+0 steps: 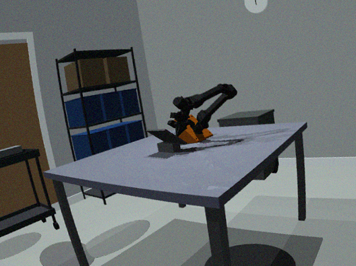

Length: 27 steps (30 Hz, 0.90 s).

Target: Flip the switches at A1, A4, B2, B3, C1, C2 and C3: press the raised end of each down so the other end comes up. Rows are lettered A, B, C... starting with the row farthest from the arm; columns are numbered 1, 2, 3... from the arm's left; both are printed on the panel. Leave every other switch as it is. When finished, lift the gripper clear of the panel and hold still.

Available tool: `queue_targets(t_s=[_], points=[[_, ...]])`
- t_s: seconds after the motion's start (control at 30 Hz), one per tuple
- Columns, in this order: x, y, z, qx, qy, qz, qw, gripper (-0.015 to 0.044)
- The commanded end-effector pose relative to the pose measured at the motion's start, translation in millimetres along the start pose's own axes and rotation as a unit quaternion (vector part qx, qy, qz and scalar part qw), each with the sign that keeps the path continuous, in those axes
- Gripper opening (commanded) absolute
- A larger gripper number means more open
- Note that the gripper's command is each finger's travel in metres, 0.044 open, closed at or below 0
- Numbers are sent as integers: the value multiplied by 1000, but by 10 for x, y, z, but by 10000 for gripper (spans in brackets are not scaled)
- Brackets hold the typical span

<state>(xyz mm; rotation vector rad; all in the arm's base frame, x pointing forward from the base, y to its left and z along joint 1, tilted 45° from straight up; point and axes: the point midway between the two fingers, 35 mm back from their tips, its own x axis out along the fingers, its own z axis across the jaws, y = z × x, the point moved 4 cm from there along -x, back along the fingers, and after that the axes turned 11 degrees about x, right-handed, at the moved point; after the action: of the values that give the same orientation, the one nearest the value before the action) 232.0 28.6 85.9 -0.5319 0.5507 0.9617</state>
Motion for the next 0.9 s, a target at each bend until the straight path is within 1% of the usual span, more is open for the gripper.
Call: queue_targets(t_s=[0.0, 0.13, 0.2, 0.4, 0.5, 0.6, 0.77, 0.87], points=[[-146, -16, -14, -3, 1, -3, 1000, 0], [-567, 19, -19, 0, 1, -11, 1000, 0], [-636, 34, -12, 1, -1, -13, 1000, 0], [-636, 30, -28, 1, -1, -13, 1000, 0], [-637, -3, -195, 0, 0, -13, 1000, 0], [-623, -8, -212, 0, 0, -12, 1000, 0], [-301, -34, -204, 0, 1, -1, 1000, 0], [-287, -34, -202, 0, 1, -1, 1000, 0]])
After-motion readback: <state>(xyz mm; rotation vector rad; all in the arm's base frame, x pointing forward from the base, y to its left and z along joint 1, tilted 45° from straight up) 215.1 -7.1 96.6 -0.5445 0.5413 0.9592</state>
